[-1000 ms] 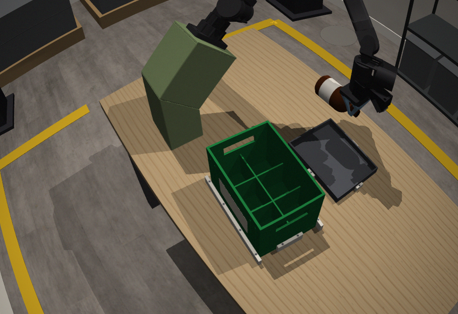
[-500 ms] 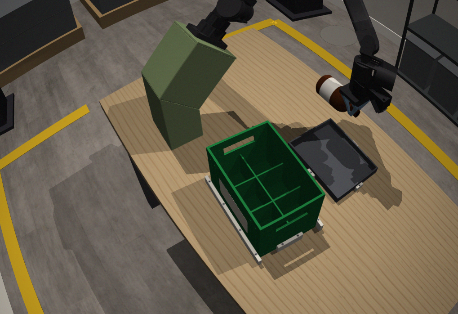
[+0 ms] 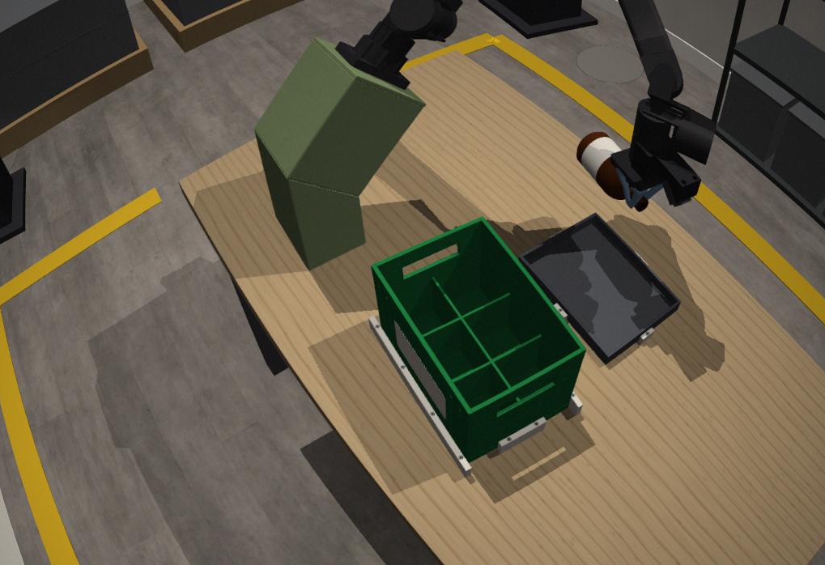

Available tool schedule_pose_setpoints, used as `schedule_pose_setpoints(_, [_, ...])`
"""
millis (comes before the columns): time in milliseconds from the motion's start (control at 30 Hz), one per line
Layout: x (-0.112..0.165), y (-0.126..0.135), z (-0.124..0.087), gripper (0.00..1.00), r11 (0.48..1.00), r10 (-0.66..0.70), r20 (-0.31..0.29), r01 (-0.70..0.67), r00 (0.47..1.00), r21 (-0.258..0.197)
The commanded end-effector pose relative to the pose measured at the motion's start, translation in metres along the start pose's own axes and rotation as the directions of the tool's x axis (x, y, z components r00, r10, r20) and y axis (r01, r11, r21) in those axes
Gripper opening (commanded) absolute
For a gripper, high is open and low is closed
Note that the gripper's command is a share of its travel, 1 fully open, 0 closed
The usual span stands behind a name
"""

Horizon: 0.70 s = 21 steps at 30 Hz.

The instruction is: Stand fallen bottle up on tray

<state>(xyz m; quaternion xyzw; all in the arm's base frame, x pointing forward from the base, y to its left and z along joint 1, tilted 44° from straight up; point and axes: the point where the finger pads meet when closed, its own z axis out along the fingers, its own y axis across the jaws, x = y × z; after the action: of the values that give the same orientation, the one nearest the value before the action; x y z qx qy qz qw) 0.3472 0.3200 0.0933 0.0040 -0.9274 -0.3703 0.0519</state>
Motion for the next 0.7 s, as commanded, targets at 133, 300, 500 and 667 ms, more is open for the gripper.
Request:
schedule_pose_setpoints(133, [-0.0216, 0.0161, -0.0253, 0.0, 0.999, 0.044, 0.059, -0.043, 0.997, -0.03])
schedule_pose_setpoints(300, [-0.0216, 0.0161, -0.0253, 0.0, 0.999, 0.044, 0.059, -0.043, 0.997, -0.03])
schedule_pose_setpoints(500, [-0.0215, 0.0162, -0.0253, 0.0, 0.999, 0.039, 0.059, -0.037, 0.997, -0.03])
schedule_pose_setpoints(667, [-0.0215, 0.0162, -0.0253, 0.0, 0.999, 0.039, 0.059, -0.037, 0.997, -0.03])
